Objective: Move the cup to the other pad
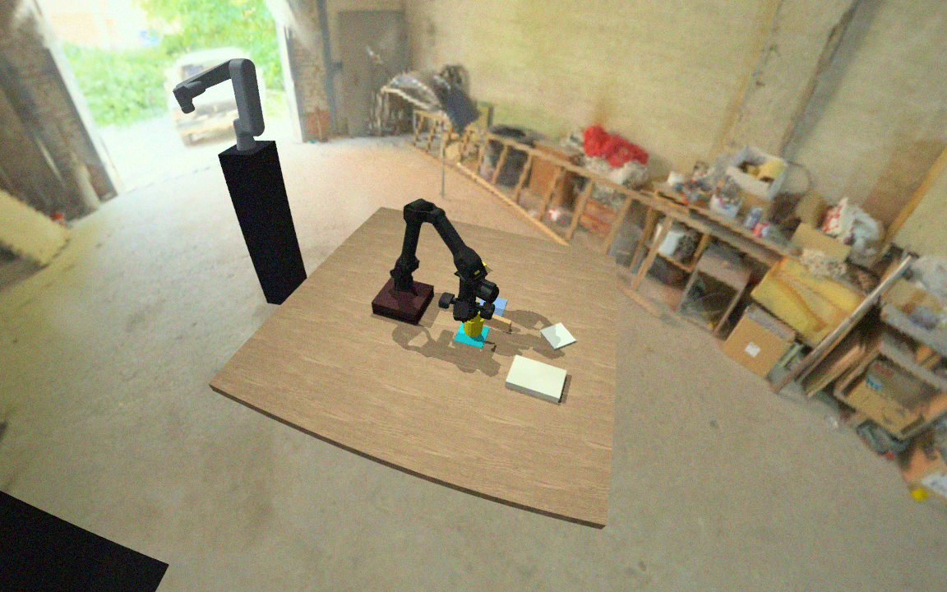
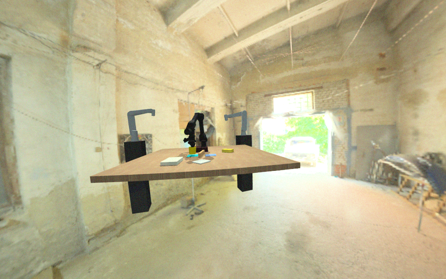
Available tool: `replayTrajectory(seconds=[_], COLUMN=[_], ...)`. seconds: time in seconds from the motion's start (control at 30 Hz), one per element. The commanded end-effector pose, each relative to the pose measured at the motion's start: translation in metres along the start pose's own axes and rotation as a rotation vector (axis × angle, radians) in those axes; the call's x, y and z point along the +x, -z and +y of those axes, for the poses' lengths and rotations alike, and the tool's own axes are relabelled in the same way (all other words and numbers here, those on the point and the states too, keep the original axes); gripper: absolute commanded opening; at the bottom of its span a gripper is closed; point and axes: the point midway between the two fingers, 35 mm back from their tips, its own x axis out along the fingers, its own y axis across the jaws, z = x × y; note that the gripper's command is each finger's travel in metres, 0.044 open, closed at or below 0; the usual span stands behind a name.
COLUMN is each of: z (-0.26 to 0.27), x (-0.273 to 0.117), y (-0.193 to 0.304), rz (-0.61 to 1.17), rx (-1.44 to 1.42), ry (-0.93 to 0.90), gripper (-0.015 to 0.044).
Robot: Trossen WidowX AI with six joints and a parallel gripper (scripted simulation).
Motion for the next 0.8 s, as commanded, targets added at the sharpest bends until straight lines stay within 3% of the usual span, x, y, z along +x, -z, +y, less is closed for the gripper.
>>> replayTrajectory(seconds=[0.0,0.67,0.77], z=[-0.0027,-0.0015,-0.0015], x=[0.0101,0.0095,0.0095], y=[0.0014,0.0004,0.0004], rz=[0.007,0.002,0.002], rx=[-0.003,0.0,0.0], ry=[0.007,0.004,0.004], gripper=[0.0,0.0,0.0079])
